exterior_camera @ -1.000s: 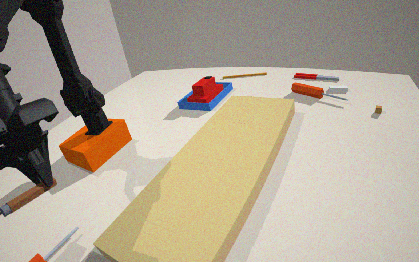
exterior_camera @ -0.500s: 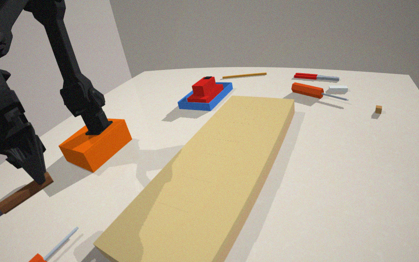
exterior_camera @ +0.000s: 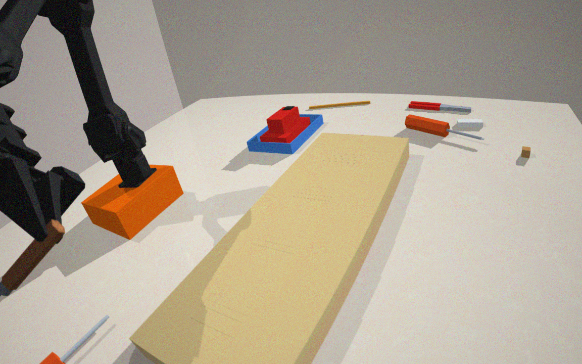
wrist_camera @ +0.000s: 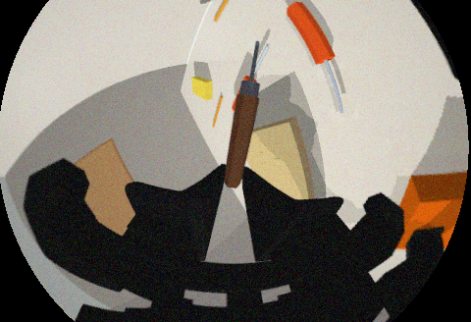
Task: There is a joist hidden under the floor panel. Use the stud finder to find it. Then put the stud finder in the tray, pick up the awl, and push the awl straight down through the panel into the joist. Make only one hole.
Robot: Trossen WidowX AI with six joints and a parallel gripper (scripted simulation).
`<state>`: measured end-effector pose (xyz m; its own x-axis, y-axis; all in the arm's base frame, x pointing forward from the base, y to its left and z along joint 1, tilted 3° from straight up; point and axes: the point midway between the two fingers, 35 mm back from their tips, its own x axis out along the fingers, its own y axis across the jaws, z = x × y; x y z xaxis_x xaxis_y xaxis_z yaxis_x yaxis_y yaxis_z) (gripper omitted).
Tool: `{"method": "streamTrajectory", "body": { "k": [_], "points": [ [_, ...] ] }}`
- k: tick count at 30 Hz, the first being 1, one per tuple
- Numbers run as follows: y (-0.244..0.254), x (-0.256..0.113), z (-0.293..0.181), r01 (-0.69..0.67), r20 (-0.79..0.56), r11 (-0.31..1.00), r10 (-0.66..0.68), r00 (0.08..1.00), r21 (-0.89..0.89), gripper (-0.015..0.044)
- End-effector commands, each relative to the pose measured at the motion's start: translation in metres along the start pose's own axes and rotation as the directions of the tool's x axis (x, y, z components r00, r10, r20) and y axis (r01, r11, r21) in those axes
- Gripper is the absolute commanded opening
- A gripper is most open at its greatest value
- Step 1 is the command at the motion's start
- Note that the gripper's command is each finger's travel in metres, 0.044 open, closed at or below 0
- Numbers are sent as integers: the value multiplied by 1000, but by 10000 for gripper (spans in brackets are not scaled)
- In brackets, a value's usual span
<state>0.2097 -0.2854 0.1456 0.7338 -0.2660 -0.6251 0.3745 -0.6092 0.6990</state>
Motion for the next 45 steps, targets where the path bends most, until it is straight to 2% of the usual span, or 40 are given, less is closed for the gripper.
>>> {"method": "streamTrajectory", "body": {
  "k": [1,15,30,34,36,45],
  "points": [
    [8,-4,-6,-49,-39,992,54,998,118,0],
    [24,-15,-23,-83,-165,866,187,968,493,0],
    [35,-32,-43,62,-307,631,286,908,773,0],
    [36,-36,-48,114,-338,573,302,891,812,0],
    [34,-28,-46,87,-321,622,276,906,778,0],
    [20,5,-90,262,-481,690,142,865,675,0]
  ]
}}
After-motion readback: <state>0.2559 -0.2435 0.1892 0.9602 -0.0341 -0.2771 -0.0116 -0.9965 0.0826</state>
